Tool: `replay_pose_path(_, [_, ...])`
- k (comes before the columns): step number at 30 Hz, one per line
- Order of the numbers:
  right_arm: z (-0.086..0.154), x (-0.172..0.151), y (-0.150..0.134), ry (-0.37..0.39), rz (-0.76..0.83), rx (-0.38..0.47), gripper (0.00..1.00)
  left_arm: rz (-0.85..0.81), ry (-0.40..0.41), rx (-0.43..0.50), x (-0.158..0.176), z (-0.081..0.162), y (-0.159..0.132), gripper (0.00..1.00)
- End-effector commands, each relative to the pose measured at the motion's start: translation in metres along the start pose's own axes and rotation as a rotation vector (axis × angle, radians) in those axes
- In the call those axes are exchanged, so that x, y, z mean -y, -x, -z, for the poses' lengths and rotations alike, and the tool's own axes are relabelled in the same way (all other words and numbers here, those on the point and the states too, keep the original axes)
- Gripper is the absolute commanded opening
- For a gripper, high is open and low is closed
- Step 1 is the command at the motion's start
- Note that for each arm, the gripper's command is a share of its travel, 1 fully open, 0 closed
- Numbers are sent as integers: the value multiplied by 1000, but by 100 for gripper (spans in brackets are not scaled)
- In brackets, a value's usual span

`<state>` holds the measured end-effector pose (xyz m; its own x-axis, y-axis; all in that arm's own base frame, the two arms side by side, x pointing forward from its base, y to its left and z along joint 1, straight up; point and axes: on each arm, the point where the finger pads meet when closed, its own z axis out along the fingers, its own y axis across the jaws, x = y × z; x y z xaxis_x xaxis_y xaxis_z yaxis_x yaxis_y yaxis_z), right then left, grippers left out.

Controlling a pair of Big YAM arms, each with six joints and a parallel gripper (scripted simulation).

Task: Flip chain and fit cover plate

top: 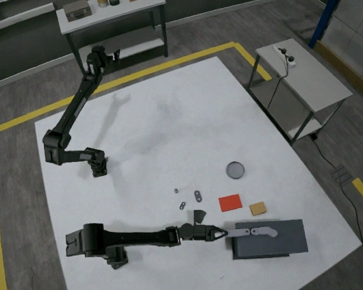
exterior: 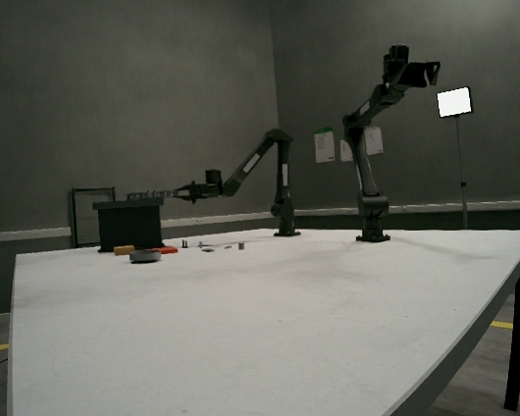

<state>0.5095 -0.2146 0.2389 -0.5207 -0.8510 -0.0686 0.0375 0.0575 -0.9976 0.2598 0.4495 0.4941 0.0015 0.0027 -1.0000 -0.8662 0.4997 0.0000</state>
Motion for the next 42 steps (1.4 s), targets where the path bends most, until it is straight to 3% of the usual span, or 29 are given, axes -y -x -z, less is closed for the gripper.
replay_pose_path(1, [-14, 28, 12, -72, 11, 15, 19, 2, -8, 71, 5, -1, 42, 100])
replay_pose_path(22, [-14, 22, 12, -62, 75, 13, 19, 2, -8, 71, 5, -1, 42, 100])
replay_pose_path(23, [-14, 21, 12, -58, 73, 13, 100, 2, -8, 71, 5, -1, 42, 100])
replay_pose_path(37, [-1, 2, 8, -16, 59, 12, 100, 2, -8, 71, 5, -1, 42, 100])
replay_pose_path(42, [11, 19, 9, -56, 51, 12, 100, 2, -8, 71, 5, -1, 42, 100])
